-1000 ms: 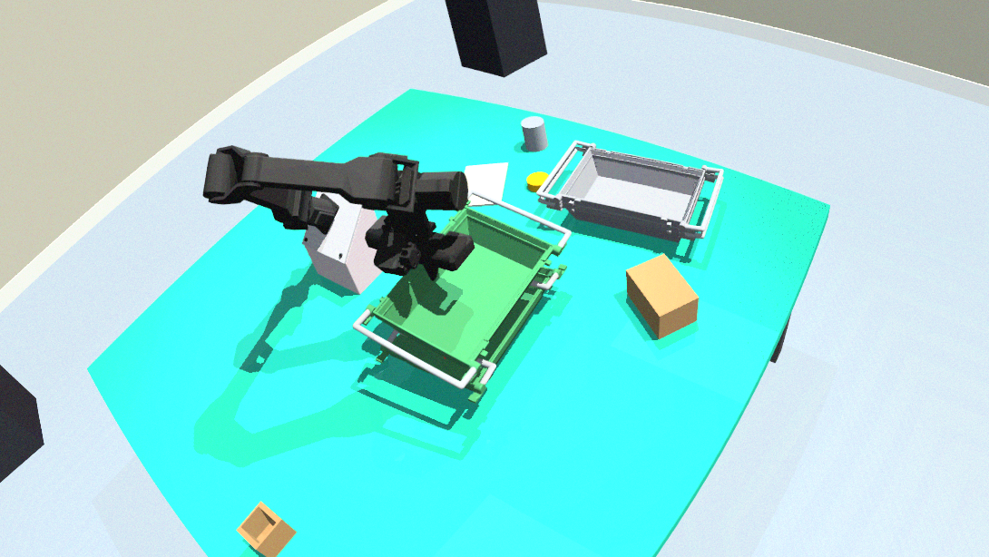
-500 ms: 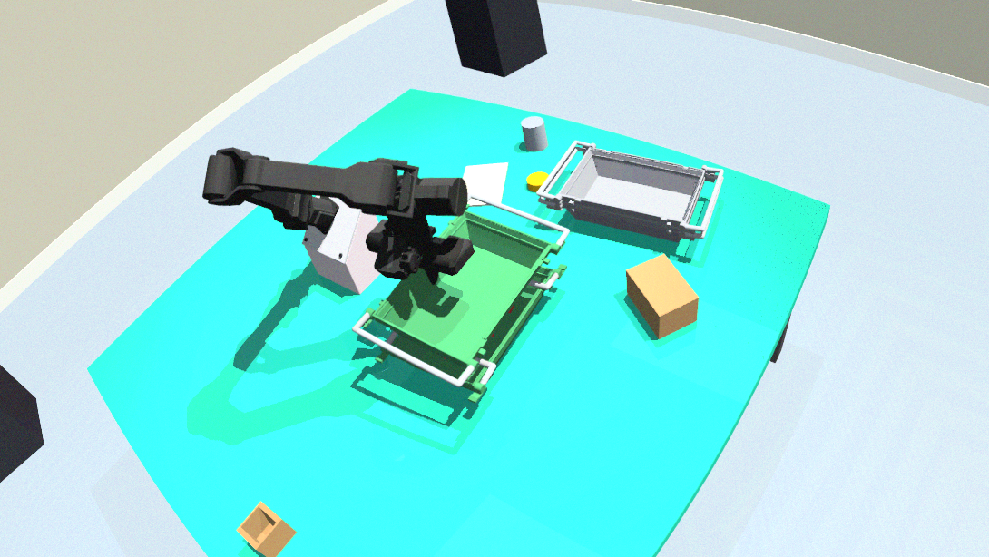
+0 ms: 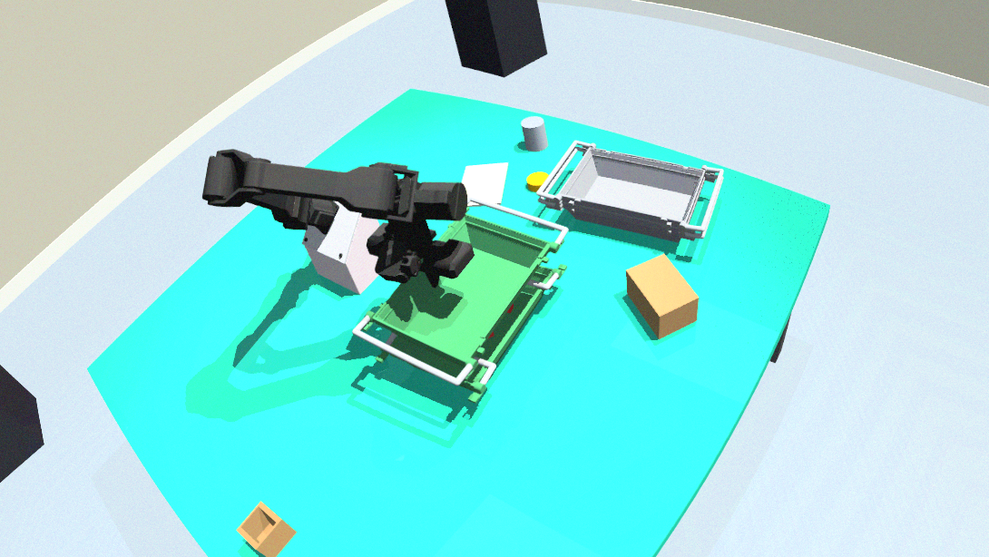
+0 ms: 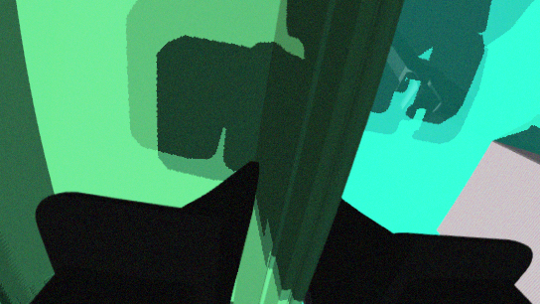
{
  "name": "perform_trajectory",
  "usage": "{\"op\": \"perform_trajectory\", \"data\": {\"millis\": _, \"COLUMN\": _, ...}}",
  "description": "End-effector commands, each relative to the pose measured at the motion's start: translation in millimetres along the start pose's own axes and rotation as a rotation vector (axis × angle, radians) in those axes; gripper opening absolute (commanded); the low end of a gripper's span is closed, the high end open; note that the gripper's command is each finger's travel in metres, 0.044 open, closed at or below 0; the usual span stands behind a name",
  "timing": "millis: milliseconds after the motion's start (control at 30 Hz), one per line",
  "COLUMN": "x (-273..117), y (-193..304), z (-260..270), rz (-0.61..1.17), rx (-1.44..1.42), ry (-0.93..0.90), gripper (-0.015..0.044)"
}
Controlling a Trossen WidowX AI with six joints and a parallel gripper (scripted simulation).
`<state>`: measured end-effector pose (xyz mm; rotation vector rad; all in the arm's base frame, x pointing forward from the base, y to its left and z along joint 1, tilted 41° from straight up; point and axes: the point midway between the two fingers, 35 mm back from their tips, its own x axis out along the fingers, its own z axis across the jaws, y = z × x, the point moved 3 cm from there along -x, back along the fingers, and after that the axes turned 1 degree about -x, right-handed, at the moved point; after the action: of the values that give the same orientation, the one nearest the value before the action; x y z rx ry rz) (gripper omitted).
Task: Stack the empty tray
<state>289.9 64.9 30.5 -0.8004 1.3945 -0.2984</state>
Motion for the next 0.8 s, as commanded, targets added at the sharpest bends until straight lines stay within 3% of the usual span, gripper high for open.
{"op": "perform_trajectory", "data": {"millis": 0, "x": 4.8, "y": -1.3, "z": -2.6, "rz": -0.001, "rx": -0.003, "ry": 0.017, "gripper": 0.0}}
{"op": "perform_trajectory", "data": {"millis": 767, "x": 13.0, "y": -1.1, "z": -4.4, "rz": -0.002, "rx": -0.003, "ry": 0.017, "gripper": 0.0}}
